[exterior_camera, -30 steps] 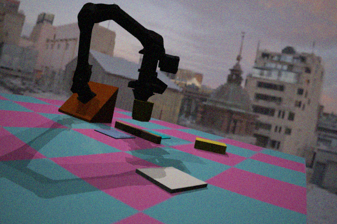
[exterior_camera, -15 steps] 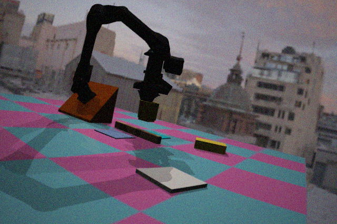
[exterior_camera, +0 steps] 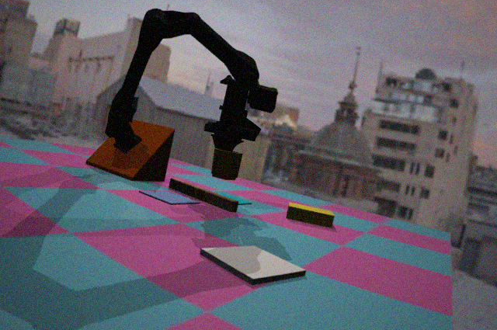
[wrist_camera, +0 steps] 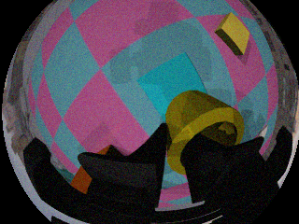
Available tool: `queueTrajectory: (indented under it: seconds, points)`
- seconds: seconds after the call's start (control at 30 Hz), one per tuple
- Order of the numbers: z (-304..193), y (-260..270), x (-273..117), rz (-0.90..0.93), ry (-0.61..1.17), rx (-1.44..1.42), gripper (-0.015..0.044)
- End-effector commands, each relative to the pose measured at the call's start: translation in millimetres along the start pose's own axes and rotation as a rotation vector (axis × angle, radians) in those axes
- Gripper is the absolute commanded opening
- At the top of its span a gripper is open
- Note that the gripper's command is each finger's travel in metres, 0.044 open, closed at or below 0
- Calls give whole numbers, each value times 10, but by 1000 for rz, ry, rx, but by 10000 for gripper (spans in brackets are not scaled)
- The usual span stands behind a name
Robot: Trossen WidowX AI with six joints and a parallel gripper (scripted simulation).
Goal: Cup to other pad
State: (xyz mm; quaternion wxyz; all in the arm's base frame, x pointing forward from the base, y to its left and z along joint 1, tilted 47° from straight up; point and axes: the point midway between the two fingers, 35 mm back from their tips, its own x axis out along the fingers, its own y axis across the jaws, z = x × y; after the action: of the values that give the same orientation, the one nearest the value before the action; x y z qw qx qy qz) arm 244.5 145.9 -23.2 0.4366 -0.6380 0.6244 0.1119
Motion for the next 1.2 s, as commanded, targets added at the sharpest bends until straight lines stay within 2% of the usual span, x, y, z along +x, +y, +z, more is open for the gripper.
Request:
queueTrajectory:
  seconds: [0.0, 0.43, 1.17]
  points:
    - [89, 32, -3, 2, -2, 5, 0]
    - [228, 92, 31, 2, -2, 5, 0]
    - [240, 93, 397, 1, -2, 6, 0]
